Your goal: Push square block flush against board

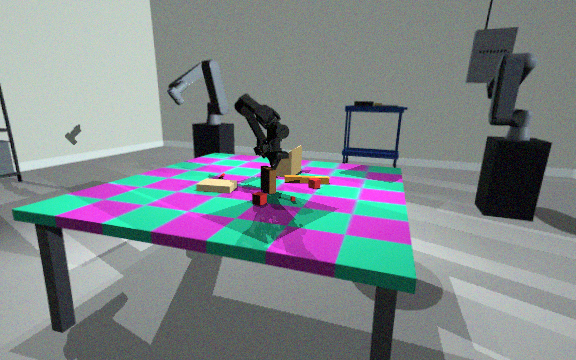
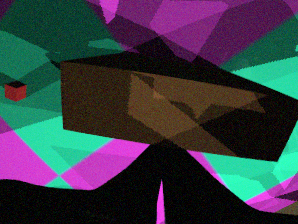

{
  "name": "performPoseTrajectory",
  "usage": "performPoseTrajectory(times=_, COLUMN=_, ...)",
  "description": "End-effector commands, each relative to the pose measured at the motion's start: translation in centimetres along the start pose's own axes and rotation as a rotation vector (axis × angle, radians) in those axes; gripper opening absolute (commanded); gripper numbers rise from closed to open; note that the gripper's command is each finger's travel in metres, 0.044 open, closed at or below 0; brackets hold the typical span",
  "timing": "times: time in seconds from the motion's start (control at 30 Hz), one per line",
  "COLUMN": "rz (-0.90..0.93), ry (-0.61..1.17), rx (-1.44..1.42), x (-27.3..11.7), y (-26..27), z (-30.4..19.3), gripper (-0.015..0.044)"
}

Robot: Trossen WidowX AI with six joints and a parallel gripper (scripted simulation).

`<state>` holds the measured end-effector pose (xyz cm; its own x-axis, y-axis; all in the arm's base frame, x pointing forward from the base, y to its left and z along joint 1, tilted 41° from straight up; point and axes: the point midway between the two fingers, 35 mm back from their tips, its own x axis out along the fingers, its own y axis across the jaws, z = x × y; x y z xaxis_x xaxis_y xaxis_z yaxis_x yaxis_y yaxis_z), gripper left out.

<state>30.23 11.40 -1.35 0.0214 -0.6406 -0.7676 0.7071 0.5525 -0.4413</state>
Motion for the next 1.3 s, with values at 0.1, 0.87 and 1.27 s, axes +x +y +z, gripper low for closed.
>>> performPoseTrajectory(times=0.1, rz=-0.003, ry=-0.003, rx=0.000, x=0.1, y=-0.1, z=0.8, gripper=0.0000)
performPoseTrajectory(times=0.87, rz=-0.004, ry=-0.004, rx=0.001, x=0.1, y=-0.1, z=2.6, gripper=0.0000)
performPoseTrajectory(times=1.27, rz=-0.004, ry=-0.005, rx=0.001, x=0.1, y=-0.1, z=3.5, gripper=0.0000)
